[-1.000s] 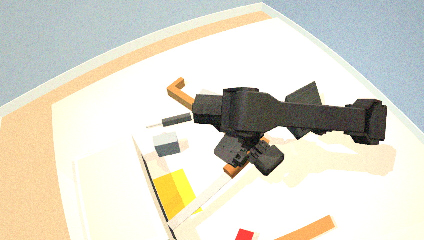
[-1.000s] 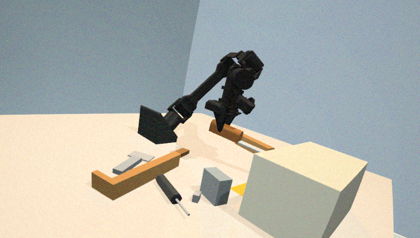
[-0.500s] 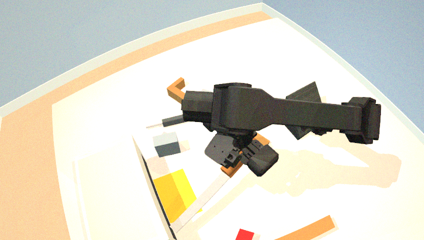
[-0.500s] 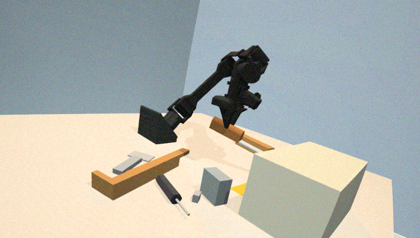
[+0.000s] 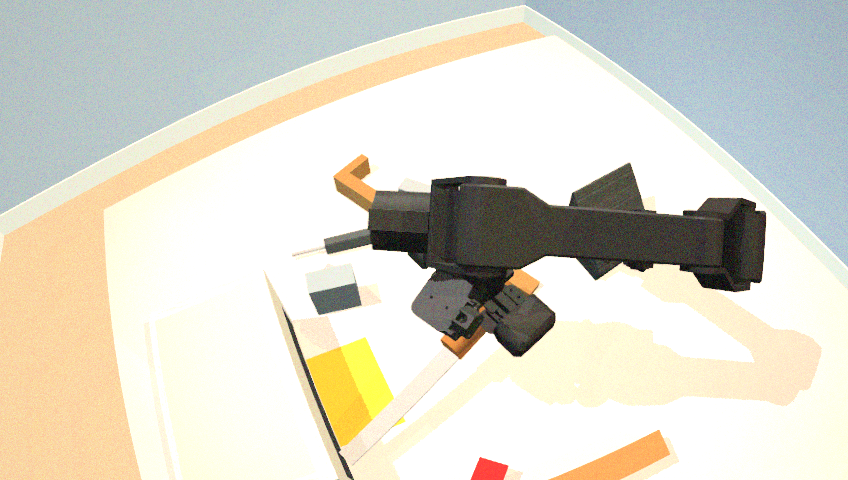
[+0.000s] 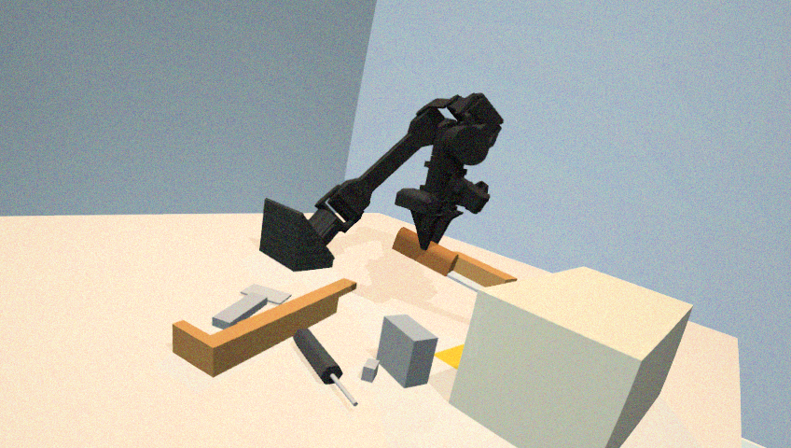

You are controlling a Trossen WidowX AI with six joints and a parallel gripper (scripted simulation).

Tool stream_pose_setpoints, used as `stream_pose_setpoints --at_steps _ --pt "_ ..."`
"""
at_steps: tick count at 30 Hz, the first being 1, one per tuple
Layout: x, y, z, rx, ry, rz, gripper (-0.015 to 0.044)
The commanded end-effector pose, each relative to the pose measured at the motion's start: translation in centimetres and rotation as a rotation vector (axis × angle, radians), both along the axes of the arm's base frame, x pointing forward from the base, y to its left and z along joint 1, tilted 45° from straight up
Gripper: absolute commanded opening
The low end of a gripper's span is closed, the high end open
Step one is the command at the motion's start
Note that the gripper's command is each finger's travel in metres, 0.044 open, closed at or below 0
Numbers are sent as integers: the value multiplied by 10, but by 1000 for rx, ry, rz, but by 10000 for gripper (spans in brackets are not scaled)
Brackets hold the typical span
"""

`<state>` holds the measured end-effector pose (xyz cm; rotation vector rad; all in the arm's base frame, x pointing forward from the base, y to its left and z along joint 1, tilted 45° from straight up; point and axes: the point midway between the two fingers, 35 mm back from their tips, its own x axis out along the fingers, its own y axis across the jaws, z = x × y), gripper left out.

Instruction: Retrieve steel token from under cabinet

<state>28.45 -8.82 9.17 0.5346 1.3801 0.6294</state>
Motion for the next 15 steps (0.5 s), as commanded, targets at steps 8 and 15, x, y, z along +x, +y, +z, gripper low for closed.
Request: stream_pose_setpoints --at_steps 8,15 --pt "3 7 -6 2 -17 -16 0" --pt "3 13 -12 2 -18 -17 0"
